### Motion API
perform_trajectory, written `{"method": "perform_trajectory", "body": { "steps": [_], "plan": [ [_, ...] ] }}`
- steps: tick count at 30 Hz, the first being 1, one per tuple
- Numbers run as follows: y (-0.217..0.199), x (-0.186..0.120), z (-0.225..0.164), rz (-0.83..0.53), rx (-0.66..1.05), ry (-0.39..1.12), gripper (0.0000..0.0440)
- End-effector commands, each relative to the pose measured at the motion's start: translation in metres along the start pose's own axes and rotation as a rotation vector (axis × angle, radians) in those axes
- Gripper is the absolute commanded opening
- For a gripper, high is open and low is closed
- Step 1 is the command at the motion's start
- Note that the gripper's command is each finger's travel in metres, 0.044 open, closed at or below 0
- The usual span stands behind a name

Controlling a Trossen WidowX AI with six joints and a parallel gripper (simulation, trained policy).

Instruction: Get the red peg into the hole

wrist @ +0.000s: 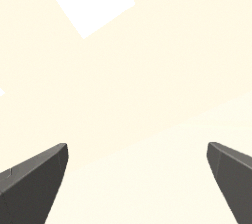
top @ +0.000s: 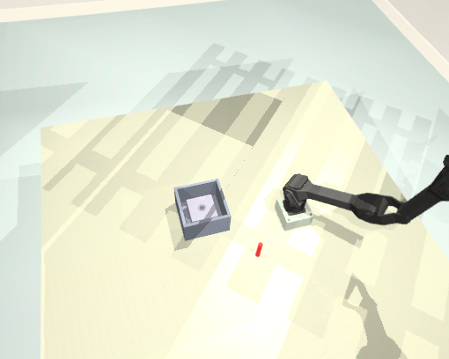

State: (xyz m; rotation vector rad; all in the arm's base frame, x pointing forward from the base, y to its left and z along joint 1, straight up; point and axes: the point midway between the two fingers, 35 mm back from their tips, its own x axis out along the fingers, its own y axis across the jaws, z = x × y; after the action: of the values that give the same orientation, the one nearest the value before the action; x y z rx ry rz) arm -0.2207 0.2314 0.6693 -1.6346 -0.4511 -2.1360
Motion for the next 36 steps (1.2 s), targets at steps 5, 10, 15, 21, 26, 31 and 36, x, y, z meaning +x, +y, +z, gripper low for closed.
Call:
{"method": "perform_trajectory", "body": {
  "steps": [5, 10, 15, 21, 26, 31, 36],
  "plan": [
    [0.050, 0.012, -0.001, 0.118, 0.081, -0.006, 0.0440],
    [0.109, 0.020, 0.001, 0.260, 0.181, -0.007, 0.0440],
    [0.168, 0.021, 0.007, 0.406, 0.274, 0.004, 0.0440],
    [0.239, 0.012, 0.017, 0.586, 0.374, 0.030, 0.0440],
    [0.295, -0.004, 0.027, 0.739, 0.448, 0.064, 0.0440],
    [0.348, -0.026, 0.037, 0.892, 0.516, 0.109, 0.0440],
    [0.395, -0.054, 0.047, 1.044, 0.579, 0.162, 0.0440]
  ]
}}
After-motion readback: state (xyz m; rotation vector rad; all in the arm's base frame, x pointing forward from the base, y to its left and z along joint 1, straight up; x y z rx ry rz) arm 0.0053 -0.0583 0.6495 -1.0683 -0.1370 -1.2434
